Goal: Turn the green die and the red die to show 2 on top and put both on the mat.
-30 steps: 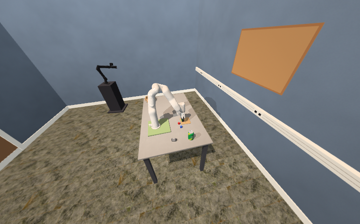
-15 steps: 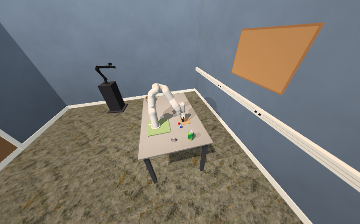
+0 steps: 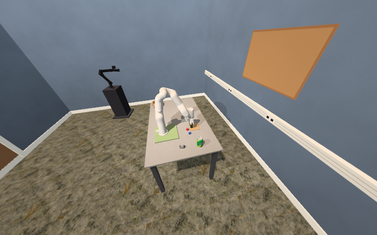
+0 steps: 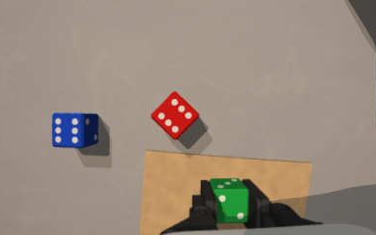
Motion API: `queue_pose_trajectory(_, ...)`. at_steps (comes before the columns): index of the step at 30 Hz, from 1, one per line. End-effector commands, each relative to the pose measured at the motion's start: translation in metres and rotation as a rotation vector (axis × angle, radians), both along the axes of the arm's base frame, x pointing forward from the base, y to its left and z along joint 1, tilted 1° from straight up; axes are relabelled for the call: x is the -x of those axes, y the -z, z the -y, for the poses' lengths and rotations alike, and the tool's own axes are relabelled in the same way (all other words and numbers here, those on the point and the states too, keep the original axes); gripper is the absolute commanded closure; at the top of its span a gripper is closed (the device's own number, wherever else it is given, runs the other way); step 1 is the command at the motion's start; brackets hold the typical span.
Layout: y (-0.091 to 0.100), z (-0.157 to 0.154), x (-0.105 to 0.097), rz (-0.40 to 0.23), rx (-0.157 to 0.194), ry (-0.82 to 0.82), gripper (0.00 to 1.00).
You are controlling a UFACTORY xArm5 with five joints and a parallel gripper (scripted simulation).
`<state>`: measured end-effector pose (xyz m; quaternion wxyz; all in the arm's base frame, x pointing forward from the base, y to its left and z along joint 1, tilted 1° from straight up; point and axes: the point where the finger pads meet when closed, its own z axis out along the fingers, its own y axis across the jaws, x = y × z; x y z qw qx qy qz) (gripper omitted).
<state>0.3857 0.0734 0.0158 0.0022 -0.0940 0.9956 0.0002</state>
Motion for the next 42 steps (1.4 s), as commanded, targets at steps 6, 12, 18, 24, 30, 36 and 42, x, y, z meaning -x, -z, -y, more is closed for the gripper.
queue_pose_trajectory(6, -0.0009, -0.0002, -0.0013, 0.003, -0.001, 0.0, 0.79)
queue_pose_trajectory(12, -0.0009, -0.0002, -0.0013, 0.003, -0.001, 0.0, 0.79)
queue_pose_trajectory(18, -0.0009, -0.0002, -0.0013, 0.003, -0.001, 0.0, 0.79)
queue_pose_trajectory(24, -0.0009, -0.0002, -0.0013, 0.003, -0.001, 0.0, 0.79)
queue_pose_trajectory(30, -0.0009, -0.0002, -0.0013, 0.003, -0.001, 0.0, 0.79)
queue_pose_trajectory(36, -0.0009, -0.0002, -0.0013, 0.003, -0.001, 0.0, 0.71)
queue_pose_trajectory(42, -0.0009, -0.0002, -0.0013, 0.003, -0.001, 0.0, 0.67)
